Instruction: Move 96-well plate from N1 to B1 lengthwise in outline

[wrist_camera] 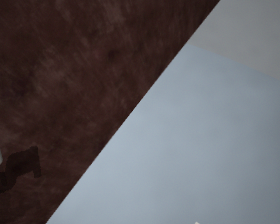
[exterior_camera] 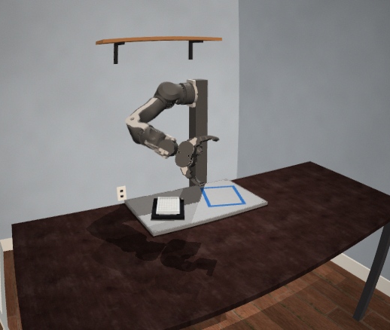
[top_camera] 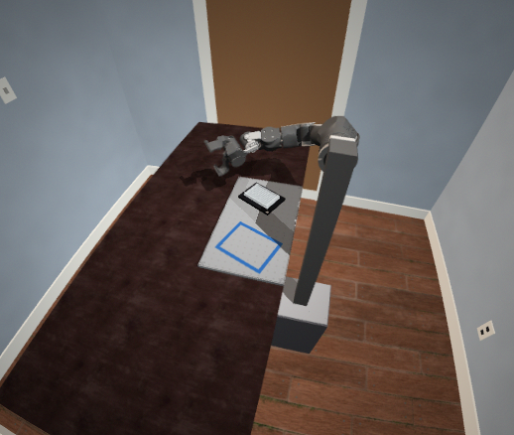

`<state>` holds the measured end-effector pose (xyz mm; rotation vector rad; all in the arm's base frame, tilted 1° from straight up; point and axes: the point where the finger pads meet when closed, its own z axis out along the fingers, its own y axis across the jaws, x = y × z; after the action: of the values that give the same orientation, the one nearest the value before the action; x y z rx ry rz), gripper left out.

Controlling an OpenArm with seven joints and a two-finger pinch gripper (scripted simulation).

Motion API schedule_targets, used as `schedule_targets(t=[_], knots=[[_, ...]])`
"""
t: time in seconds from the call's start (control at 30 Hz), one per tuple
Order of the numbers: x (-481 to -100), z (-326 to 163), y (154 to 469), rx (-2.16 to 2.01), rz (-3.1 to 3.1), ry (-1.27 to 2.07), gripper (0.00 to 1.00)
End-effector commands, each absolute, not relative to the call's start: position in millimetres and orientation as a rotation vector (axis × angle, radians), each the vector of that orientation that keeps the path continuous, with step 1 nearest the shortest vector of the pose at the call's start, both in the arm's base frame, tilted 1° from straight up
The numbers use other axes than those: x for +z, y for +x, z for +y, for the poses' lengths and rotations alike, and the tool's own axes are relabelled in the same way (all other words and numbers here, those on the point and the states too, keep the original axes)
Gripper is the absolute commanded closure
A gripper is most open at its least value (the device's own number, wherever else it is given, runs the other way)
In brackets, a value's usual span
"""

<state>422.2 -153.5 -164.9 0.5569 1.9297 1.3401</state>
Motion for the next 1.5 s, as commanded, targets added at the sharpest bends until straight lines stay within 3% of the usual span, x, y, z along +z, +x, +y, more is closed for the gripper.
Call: schedule_targets(t=[0.0,0.2,0.53,0.7,1.1,1.27,1.47], knots=[[-168.0,-157.0,415.9,1.305,1.977,0.564,0.03],[-187.6,-170.3,388.8,1.146,2.179,0.602,0.23],[-187.6,-170.3,388.8,1.146,2.179,0.602,0.23],[-211.5,-186.0,355.2,0.929,2.413,0.641,0.23],[-211.5,-186.0,355.2,0.929,2.413,0.641,0.23],[-235.8,-202.1,321.7,0.682,2.629,0.675,0.23],[-235.8,-202.1,321.7,0.682,2.629,0.675,0.23]])
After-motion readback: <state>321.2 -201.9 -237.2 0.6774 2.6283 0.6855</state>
